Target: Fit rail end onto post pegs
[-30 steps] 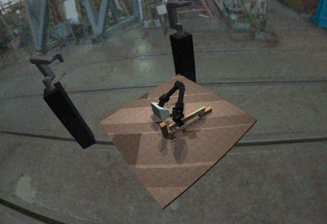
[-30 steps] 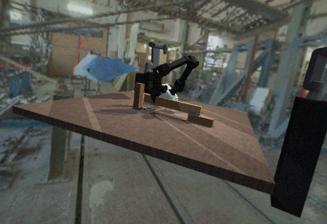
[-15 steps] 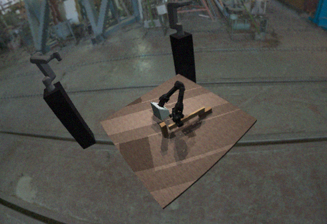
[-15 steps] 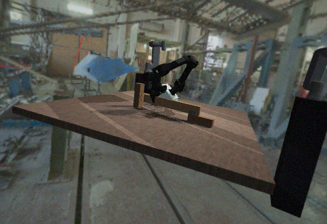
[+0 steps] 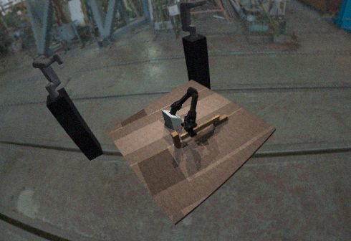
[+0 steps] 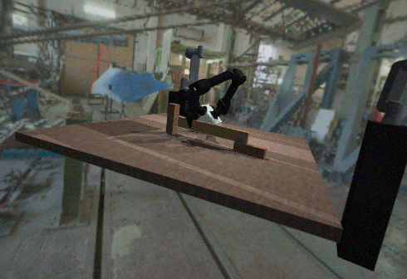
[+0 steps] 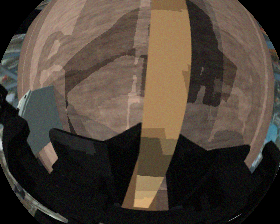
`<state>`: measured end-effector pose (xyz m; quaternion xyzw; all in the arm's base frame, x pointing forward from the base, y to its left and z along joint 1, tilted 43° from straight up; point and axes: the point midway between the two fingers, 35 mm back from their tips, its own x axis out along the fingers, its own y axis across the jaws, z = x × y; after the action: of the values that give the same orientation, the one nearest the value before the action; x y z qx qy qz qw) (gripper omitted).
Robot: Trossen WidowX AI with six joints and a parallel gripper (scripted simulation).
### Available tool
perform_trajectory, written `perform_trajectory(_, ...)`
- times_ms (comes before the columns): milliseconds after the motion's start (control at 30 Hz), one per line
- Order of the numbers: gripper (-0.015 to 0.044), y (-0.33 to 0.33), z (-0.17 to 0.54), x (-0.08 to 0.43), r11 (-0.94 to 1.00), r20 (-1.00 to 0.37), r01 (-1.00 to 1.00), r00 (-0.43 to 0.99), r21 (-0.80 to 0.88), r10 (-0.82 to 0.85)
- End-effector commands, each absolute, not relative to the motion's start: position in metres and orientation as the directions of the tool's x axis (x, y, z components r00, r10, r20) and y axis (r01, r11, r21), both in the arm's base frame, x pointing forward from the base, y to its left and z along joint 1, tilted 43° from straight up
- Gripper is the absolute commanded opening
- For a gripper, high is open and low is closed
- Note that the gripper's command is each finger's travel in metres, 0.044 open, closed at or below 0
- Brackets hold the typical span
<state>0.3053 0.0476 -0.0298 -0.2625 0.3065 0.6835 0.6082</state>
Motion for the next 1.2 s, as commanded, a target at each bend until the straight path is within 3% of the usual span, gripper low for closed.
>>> perform_trajectory(0,0.0,0.0433,-0.0296,0.3082,-0.065,-0.733,-0.994,-0.112,0.092,0.671)
perform_trajectory(1167,0.0,0.0355,-0.0369,0.3077,-0.065,-0.734,-0.994,-0.112,0.092,0.67)
